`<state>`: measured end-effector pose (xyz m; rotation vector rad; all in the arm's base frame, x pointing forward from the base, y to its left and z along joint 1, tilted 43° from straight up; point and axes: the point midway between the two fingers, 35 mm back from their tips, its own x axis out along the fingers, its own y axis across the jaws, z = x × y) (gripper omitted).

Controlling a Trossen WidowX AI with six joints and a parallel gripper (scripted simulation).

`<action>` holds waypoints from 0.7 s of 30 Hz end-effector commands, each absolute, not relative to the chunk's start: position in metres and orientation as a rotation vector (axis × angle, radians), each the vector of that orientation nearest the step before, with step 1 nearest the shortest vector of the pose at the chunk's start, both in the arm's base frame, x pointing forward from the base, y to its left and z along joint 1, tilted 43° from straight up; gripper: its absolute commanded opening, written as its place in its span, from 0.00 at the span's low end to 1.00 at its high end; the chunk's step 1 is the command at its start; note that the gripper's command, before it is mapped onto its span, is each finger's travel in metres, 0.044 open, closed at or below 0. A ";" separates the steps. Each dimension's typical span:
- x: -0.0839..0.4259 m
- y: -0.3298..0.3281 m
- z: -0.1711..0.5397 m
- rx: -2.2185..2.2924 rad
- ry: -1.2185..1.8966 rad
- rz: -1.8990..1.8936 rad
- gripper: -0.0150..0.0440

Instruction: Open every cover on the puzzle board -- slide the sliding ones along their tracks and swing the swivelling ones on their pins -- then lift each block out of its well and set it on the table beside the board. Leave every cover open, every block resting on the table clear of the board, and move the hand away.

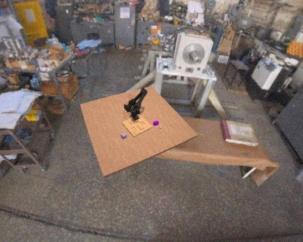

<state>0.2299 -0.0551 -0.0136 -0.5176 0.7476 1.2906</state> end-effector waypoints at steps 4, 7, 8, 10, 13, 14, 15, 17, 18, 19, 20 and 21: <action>0.230 -0.055 -0.015 -0.520 0.747 1.294 0.25; 0.230 -0.055 -0.015 -0.520 0.747 1.294 0.25; 0.230 -0.055 -0.015 -0.520 0.747 1.294 0.25; 0.230 -0.055 -0.015 -0.520 0.747 1.294 0.25; 0.230 -0.055 -0.015 -0.520 0.747 1.294 0.25; 0.230 -0.055 -0.015 -0.520 0.747 1.294 0.25; 0.230 -0.055 -0.015 -0.520 0.747 1.294 0.25; 0.230 -0.055 -0.015 -0.520 0.747 1.294 0.25; 0.230 -0.055 -0.015 -0.520 0.747 1.294 0.25; 0.230 -0.055 -0.015 -0.520 0.747 1.294 0.25; 0.230 -0.055 -0.015 -0.520 0.747 1.294 0.25; 0.230 -0.055 -0.014 -0.518 0.747 1.290 0.25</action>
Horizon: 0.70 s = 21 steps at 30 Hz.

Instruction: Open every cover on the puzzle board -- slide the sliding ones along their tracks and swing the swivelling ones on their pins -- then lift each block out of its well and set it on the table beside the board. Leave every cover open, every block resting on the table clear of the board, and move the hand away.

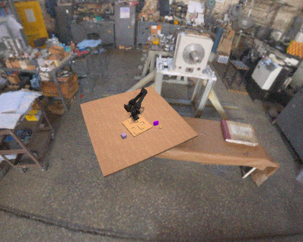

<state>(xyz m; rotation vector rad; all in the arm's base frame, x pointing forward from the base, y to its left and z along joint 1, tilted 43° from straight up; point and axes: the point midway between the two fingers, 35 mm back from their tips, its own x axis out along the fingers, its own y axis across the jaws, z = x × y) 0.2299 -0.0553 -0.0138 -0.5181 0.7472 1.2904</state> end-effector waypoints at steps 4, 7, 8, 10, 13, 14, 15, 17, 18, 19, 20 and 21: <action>0.229 -0.057 -0.011 -0.519 0.747 1.291 0.25; 0.229 -0.058 -0.008 -0.519 0.747 1.292 0.25; 0.229 -0.059 -0.007 -0.519 0.747 1.292 0.25; 0.228 -0.060 -0.005 -0.520 0.747 1.293 0.25; 0.227 -0.058 -0.007 -0.506 0.747 1.295 0.30; 0.227 -0.060 -0.005 -0.507 0.747 1.295 0.34; 0.227 -0.063 -0.002 -0.509 0.748 1.294 0.39; 0.227 -0.070 0.006 -0.512 0.749 1.294 0.48; 0.227 -0.073 0.009 -0.513 0.749 1.294 0.50; 0.226 -0.077 0.013 -0.514 0.749 1.293 0.50; 0.226 -0.080 0.017 -0.516 0.749 1.293 0.50; 0.225 -0.083 0.022 -0.517 0.750 1.293 0.50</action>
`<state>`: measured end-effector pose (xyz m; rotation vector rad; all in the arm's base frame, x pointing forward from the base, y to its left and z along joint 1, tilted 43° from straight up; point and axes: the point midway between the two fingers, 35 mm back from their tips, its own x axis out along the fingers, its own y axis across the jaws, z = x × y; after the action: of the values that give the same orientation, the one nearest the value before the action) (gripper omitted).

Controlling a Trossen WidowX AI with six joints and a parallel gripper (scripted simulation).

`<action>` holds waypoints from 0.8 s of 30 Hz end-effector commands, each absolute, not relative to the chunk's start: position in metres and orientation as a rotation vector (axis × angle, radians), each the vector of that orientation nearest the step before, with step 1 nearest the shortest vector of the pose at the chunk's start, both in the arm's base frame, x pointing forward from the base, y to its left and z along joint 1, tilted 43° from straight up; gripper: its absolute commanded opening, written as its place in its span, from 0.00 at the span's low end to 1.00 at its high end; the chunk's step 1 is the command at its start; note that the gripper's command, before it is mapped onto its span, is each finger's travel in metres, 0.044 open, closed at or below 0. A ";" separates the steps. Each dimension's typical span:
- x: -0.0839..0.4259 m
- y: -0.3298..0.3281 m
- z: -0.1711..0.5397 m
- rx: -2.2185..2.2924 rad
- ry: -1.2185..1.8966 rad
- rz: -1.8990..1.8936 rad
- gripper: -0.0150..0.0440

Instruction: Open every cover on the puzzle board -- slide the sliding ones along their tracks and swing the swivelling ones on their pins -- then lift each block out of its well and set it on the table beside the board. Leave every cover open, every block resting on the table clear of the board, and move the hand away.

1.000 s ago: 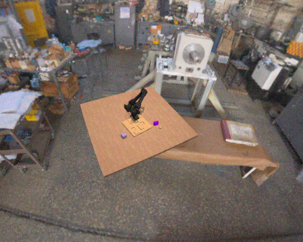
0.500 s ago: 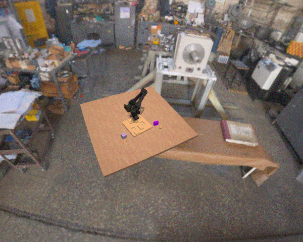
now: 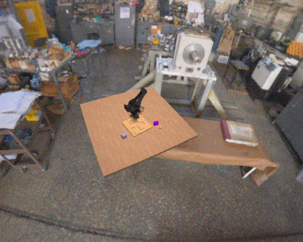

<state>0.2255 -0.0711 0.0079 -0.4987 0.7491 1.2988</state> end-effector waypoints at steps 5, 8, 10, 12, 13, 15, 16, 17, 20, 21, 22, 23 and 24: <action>0.222 -0.095 0.036 -0.521 0.750 1.294 0.50; 0.222 -0.094 0.036 -0.521 0.750 1.294 0.50; 0.222 -0.093 0.035 -0.521 0.750 1.294 0.50; 0.223 -0.091 0.032 -0.521 0.750 1.294 0.50; 0.223 -0.090 0.031 -0.521 0.749 1.294 0.50; 0.224 -0.087 0.027 -0.521 0.749 1.294 0.50; 0.224 -0.085 0.026 -0.521 0.749 1.294 0.50; 0.224 -0.083 0.024 -0.521 0.749 1.294 0.50; 0.224 -0.083 0.024 -0.494 0.769 1.279 0.50; 0.224 -0.083 0.024 -0.483 0.778 1.273 0.50; 0.224 -0.083 0.023 -0.471 0.787 1.266 0.50; 0.224 -0.083 0.023 -0.459 0.796 1.260 0.50; 0.224 -0.083 0.023 -0.447 0.804 1.253 0.50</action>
<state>0.2238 -0.0840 0.0243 -0.4838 0.7834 1.2740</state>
